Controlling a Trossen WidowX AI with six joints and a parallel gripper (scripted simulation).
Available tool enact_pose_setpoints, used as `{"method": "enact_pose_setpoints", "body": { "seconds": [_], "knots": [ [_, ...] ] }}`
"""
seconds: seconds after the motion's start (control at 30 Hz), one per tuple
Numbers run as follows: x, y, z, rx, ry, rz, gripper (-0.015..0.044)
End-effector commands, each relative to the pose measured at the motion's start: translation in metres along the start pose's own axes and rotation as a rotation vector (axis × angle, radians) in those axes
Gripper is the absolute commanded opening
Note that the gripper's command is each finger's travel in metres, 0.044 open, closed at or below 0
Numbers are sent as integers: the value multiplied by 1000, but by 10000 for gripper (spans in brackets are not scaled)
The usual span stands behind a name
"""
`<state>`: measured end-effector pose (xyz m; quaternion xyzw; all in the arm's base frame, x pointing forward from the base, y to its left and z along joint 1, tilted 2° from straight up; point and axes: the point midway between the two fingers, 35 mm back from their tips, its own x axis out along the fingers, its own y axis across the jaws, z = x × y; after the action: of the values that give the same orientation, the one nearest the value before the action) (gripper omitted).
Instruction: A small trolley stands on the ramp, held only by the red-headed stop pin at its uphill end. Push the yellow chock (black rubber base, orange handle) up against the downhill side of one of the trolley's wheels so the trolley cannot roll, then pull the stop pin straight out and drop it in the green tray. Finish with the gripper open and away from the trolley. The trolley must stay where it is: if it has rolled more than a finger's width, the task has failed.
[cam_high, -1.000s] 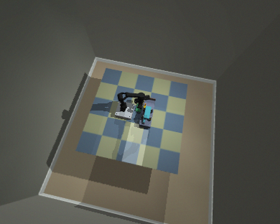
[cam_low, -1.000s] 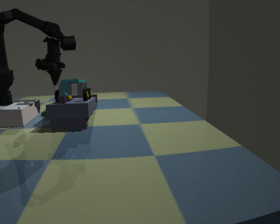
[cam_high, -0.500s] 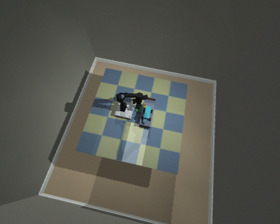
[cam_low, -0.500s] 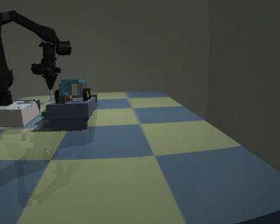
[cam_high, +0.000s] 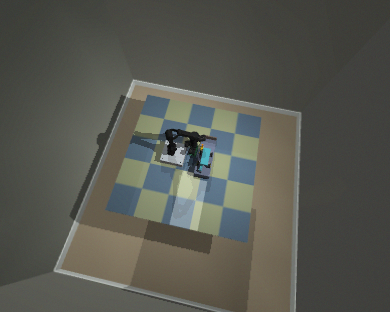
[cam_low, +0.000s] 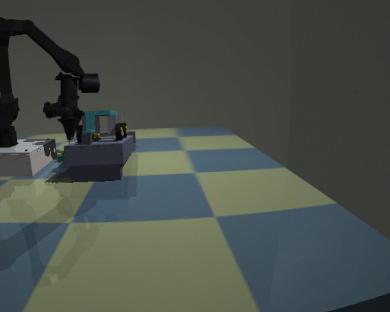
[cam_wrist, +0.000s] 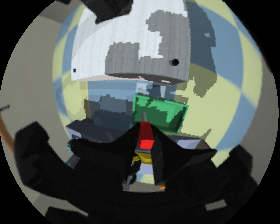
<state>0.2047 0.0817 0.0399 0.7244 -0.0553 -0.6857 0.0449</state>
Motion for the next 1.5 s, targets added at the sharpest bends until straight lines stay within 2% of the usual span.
{"method": "enact_pose_setpoints", "body": {
  "seconds": [0.0,0.13,0.37,0.4,1.47],
  "knots": [
    [12,5,1,-3,-1,6,0],
    [15,6,1,-3,-1,6,0],
    [14,3,1,-3,-1,6,184],
    [15,2,1,-3,-1,6,190],
    [19,-20,2,-3,-1,5,190]
  ]
}}
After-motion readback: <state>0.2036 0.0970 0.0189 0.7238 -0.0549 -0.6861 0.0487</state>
